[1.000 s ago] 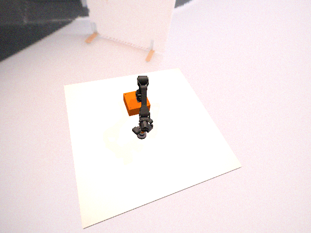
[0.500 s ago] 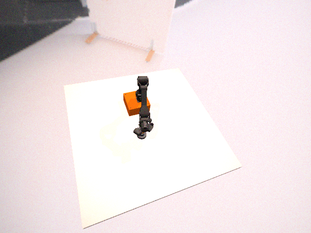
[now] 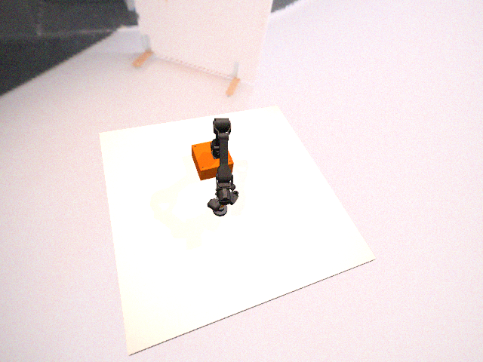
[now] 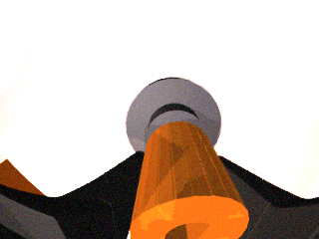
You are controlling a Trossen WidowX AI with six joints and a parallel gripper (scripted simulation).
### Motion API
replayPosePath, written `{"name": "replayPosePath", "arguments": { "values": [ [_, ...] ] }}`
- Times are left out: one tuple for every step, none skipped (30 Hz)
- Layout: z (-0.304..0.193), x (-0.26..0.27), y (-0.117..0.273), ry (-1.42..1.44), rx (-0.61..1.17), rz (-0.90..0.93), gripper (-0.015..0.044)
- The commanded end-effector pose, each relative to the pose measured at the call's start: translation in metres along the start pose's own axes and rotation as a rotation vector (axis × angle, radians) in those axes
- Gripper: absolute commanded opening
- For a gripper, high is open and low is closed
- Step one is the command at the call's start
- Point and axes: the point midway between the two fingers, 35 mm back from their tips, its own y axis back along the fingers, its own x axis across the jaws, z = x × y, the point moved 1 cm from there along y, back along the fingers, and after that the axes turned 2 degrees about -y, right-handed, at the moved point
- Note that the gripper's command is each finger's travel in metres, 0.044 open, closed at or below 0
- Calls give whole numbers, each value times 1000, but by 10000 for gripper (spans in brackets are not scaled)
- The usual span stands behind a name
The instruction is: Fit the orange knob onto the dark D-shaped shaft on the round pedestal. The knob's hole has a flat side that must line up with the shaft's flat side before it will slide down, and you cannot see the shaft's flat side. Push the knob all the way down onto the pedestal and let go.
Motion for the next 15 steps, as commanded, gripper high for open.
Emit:
{"name": "replayPosePath", "arguments": {
  "values": [
    [-1,1,1,4,-4,-3,0],
    [-1,1,2,4,-4,-3,0],
    [-1,1,0,4,-4,-3,0],
    [-1,1,-2,4,-4,-3,0],
    [0,1,-1,4,-4,-3,0],
    [0,0,-1,4,-4,-3,0],
    [0,0,-1,4,-4,-3,0],
    [0,0,-1,4,-4,-3,0],
    [0,0,-1,4,-4,-3,0],
    [0,0,-1,4,-4,-3,0],
    [0,0,-1,4,-4,-3,0],
    [0,0,-1,4,-4,-3,0],
    [0,0,-1,4,-4,-3,0],
    [0,0,-1,4,-4,-3,0],
    [0,0,-1,4,-4,-3,0]
  ]
}}
